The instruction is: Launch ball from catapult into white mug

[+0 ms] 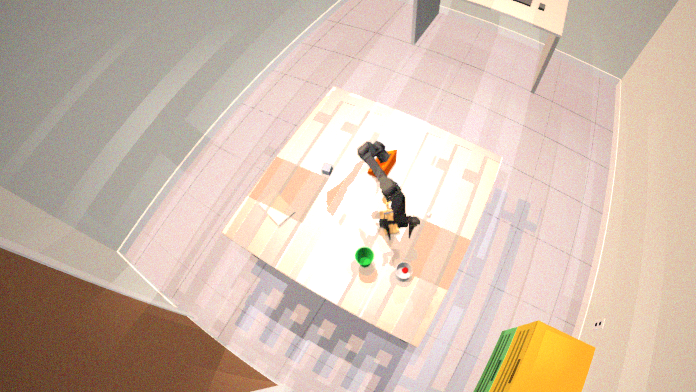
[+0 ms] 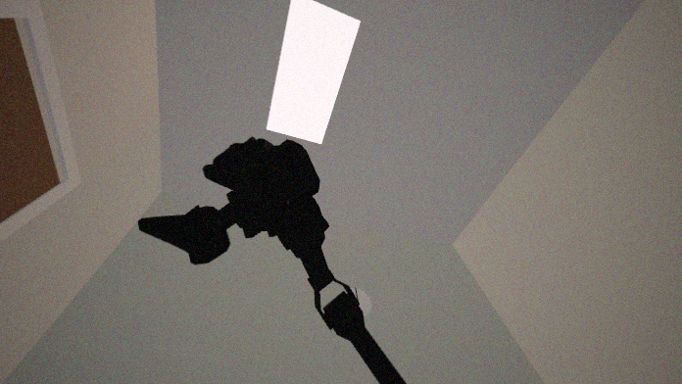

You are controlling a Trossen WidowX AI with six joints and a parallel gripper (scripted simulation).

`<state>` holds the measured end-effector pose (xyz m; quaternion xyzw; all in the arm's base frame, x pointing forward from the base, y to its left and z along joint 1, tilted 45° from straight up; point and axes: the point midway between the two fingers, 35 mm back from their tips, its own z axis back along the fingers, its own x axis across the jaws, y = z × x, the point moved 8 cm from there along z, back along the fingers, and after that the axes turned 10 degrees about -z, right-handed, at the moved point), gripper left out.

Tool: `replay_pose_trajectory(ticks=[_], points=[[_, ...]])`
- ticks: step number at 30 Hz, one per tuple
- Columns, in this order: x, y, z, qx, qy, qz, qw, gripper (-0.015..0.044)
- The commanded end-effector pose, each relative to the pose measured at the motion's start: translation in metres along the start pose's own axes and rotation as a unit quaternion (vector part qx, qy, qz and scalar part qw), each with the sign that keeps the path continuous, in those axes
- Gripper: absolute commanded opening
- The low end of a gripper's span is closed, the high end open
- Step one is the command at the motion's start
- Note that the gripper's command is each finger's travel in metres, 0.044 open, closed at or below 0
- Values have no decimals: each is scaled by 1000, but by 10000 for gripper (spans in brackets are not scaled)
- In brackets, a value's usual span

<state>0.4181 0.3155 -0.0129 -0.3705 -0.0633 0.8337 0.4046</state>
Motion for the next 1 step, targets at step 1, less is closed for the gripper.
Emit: replay_pose_trajectory(ticks=[1], points=[[0, 0, 0, 0, 0, 0, 1000, 440]])
